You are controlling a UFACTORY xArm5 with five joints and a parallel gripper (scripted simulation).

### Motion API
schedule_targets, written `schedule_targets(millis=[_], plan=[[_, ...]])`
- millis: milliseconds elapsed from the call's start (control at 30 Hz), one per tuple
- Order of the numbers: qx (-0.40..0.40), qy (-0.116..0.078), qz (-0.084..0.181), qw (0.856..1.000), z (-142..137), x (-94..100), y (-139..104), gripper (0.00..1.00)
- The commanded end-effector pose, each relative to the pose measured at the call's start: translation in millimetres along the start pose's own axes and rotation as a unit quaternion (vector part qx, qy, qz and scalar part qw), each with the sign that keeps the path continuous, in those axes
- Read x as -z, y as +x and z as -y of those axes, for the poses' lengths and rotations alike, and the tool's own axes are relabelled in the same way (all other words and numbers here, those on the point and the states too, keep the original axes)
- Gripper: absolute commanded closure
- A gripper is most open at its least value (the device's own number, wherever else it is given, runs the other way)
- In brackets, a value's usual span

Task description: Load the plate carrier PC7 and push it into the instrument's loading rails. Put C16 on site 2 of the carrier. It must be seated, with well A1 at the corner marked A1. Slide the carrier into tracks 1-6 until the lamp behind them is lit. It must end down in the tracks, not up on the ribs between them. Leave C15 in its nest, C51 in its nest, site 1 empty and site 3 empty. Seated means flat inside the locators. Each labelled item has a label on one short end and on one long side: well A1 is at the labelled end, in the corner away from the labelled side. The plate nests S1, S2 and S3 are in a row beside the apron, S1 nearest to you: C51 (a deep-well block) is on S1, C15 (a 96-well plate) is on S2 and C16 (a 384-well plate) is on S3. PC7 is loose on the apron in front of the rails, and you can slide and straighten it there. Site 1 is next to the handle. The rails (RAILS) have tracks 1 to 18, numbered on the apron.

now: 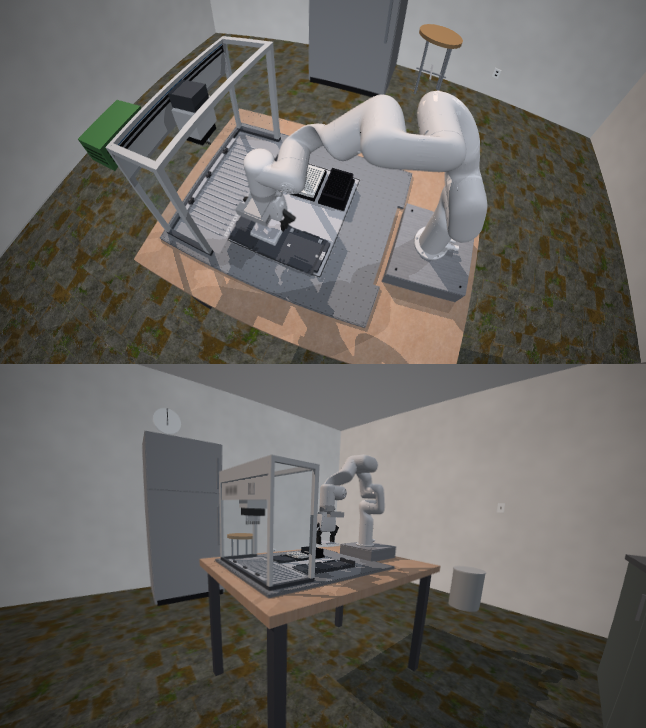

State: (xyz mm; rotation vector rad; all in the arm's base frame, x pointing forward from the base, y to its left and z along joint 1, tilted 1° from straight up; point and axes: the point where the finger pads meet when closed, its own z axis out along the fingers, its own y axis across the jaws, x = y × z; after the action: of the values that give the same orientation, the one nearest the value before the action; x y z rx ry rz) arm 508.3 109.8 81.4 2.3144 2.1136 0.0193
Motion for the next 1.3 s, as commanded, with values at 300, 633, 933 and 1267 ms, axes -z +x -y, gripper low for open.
schedule_targets(millis=[300,633,933,1267], plan=[[0.0,-0.002,-0.001,1.0,-1.1,1.7,1.0,1.0],[0.0,-0.002,-0.001,1.0,-1.2,-6.6,0.9,1.0],[0.0,-0.002,-0.001,1.0,-1.2,-21.6,0.8,1.0],[0.0,-0.002,-0.001,1.0,-1.3,-35.0,0.7,1.0]])
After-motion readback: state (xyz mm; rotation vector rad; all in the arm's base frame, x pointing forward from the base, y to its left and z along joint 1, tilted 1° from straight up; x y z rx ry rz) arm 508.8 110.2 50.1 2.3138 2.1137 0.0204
